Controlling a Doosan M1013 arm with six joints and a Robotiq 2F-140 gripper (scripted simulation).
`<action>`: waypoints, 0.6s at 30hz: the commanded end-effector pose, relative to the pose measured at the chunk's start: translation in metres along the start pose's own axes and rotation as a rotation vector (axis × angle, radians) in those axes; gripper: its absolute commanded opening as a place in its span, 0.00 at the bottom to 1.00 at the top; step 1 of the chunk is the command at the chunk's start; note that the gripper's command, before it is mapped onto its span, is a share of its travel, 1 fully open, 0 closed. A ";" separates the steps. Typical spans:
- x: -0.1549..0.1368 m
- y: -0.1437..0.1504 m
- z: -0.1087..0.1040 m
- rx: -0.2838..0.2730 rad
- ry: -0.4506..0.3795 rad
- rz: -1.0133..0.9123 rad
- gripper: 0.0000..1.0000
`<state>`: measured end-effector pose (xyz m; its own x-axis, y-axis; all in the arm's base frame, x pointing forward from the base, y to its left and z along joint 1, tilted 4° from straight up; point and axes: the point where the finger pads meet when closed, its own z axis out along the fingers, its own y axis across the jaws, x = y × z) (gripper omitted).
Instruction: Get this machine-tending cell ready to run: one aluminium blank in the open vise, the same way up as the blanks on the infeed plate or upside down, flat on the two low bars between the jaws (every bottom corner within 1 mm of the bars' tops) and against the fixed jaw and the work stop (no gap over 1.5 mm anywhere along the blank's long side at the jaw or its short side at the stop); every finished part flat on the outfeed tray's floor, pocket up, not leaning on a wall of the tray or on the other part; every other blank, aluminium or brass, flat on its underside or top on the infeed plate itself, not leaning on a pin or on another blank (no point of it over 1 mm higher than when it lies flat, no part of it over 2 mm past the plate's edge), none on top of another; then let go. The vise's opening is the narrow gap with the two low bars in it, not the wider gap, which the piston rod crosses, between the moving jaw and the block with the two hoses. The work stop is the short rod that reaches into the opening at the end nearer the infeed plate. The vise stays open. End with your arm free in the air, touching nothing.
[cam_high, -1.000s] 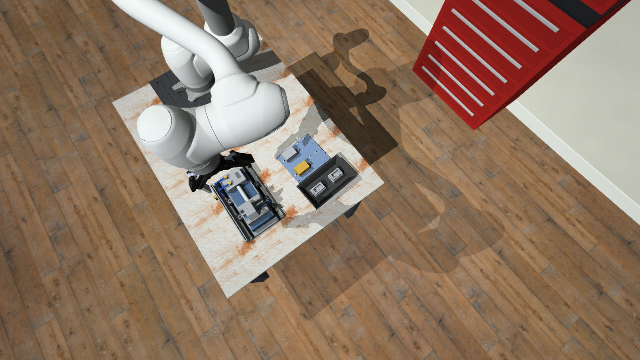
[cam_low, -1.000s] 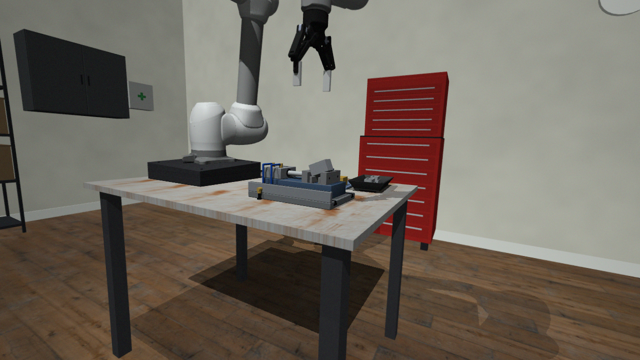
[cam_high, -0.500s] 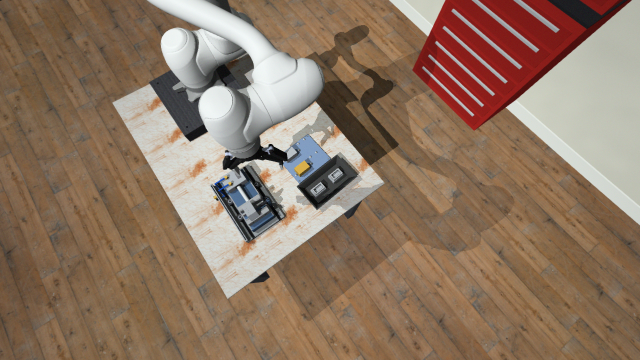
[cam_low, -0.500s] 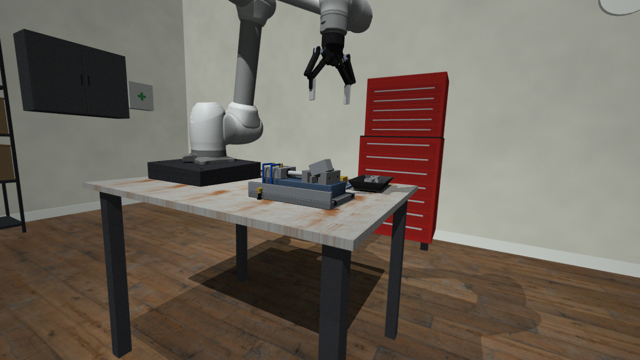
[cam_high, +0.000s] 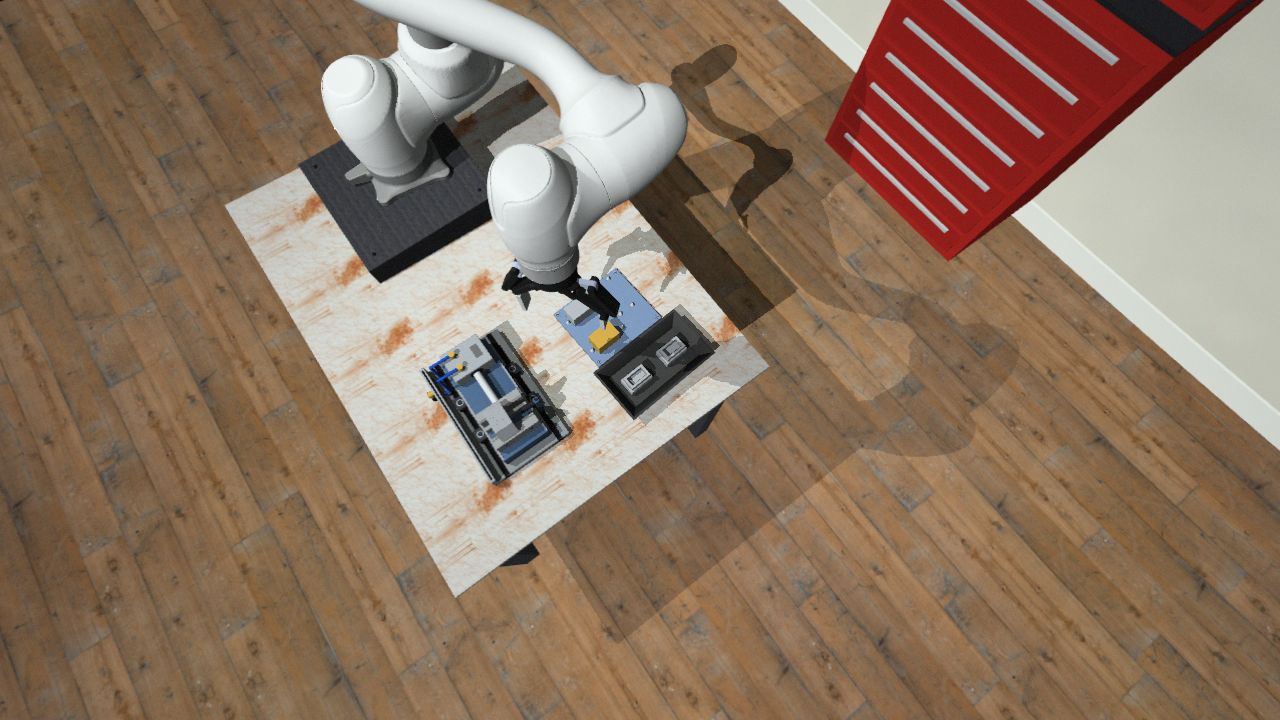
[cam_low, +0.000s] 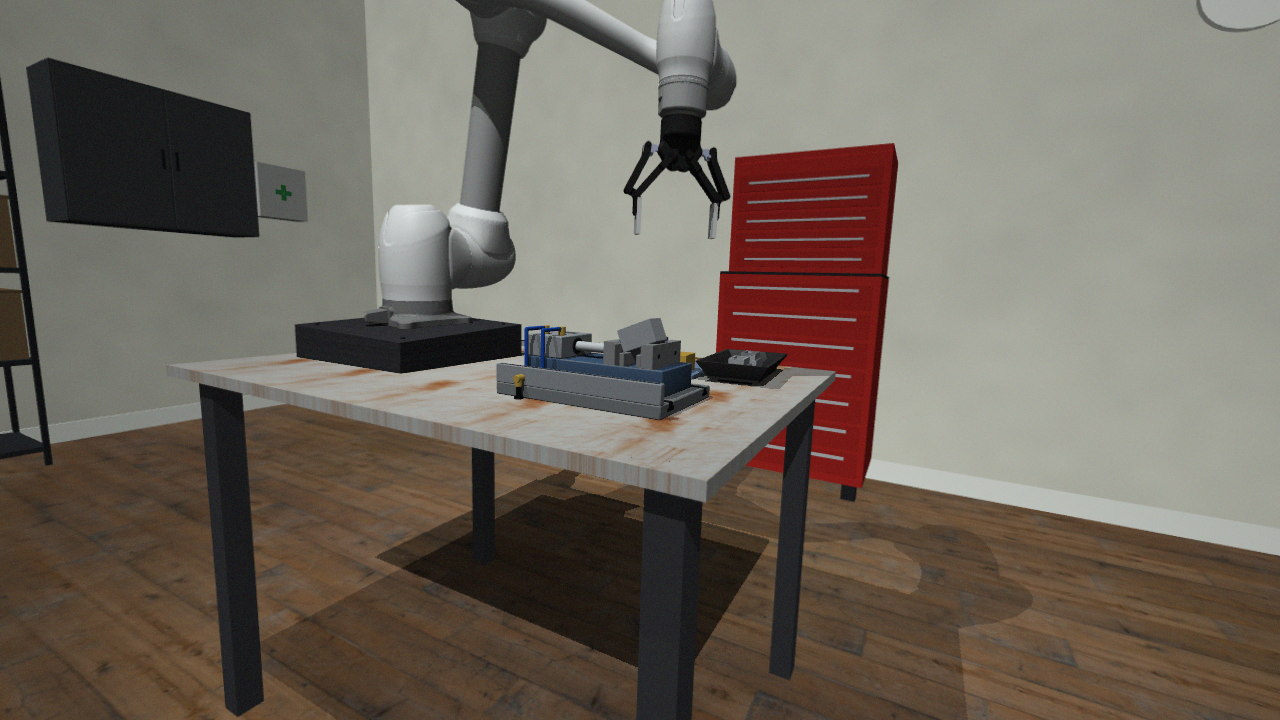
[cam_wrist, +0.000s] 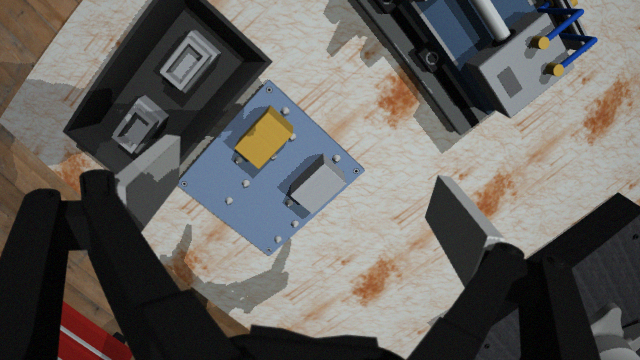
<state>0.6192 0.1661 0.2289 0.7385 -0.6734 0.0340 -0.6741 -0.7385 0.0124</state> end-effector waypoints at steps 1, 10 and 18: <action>-0.034 -0.016 0.018 0.001 0.008 0.161 1.00; -0.079 -0.032 0.041 0.006 0.016 0.364 1.00; -0.127 -0.044 0.064 0.014 0.024 0.574 1.00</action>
<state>0.5704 0.2622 0.1724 0.3560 -0.9330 0.0535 -0.9338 -0.3573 -0.0175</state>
